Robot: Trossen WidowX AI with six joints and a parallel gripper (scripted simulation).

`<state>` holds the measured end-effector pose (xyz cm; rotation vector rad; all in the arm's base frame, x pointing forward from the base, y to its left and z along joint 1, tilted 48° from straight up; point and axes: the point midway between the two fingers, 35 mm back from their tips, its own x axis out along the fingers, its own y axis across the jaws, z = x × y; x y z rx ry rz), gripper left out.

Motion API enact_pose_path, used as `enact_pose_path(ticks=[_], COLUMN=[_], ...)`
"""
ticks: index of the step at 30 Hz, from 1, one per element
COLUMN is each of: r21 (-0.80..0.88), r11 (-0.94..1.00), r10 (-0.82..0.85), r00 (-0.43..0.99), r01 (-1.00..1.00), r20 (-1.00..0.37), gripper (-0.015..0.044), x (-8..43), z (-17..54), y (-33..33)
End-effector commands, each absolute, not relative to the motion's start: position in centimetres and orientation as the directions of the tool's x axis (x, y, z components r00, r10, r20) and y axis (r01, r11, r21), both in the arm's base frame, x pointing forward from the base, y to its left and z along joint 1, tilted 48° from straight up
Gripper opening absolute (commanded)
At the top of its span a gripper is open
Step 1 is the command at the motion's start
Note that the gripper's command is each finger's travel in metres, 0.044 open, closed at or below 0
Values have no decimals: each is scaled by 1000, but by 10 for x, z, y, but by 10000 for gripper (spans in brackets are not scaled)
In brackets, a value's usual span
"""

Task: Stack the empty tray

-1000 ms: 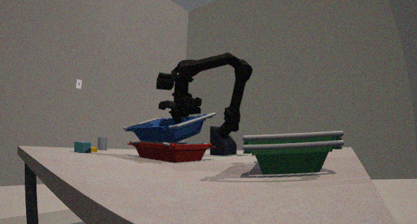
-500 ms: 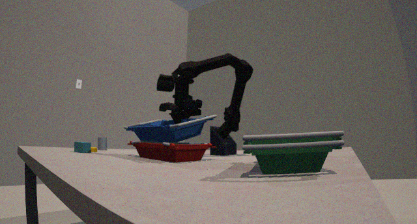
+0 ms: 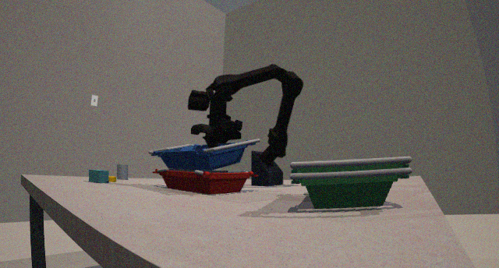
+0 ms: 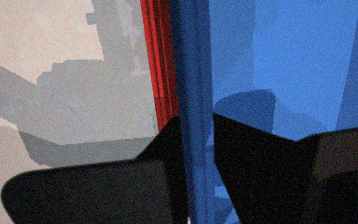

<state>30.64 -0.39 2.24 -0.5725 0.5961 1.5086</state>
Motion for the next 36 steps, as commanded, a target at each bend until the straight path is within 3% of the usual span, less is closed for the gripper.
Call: enact_pose_path(ticks=[1, 36], r21=[34, 34], r11=[-28, -28], r10=[734, 734], r00=[-43, -43], r01=[-999, -999], r20=[-678, -678], gripper=[0, 0], x=[302, 298], z=[18, 12], y=[4, 11])
